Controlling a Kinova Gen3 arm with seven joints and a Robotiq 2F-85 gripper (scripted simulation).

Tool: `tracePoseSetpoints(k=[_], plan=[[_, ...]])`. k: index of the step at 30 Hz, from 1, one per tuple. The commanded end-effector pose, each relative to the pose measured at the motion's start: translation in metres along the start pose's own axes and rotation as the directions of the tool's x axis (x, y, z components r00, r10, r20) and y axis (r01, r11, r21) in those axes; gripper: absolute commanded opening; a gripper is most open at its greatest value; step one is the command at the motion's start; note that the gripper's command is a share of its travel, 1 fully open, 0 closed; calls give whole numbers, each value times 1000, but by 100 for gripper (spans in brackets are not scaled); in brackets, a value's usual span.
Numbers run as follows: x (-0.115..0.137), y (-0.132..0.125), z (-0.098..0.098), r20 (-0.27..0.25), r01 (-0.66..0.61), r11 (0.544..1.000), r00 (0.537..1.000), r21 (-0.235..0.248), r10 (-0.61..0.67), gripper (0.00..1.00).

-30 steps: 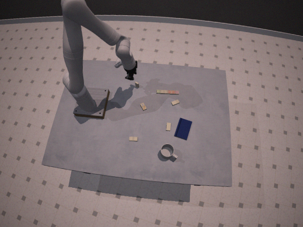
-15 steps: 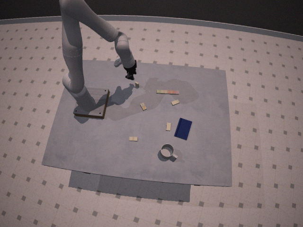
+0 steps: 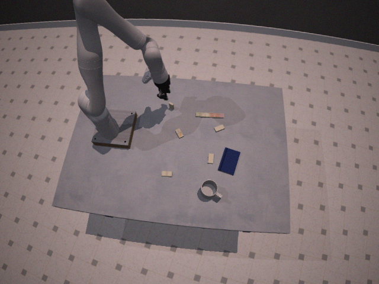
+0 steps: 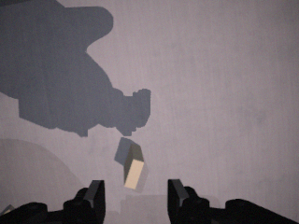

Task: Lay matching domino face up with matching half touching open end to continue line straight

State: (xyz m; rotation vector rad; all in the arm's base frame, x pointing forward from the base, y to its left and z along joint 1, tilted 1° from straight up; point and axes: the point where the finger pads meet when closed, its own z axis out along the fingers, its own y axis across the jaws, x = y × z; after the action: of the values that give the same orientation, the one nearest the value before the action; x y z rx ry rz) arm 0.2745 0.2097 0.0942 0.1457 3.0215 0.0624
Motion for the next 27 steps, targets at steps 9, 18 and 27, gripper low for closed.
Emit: tracePoseSetpoints(k=[9,18,27], plan=[[0,1,0,21,33,999,999,24,-33,47],[0,1,0,28,43,999,999,31,-44,47],[-1,1,0,32,50,998,998,36,-51,47]])
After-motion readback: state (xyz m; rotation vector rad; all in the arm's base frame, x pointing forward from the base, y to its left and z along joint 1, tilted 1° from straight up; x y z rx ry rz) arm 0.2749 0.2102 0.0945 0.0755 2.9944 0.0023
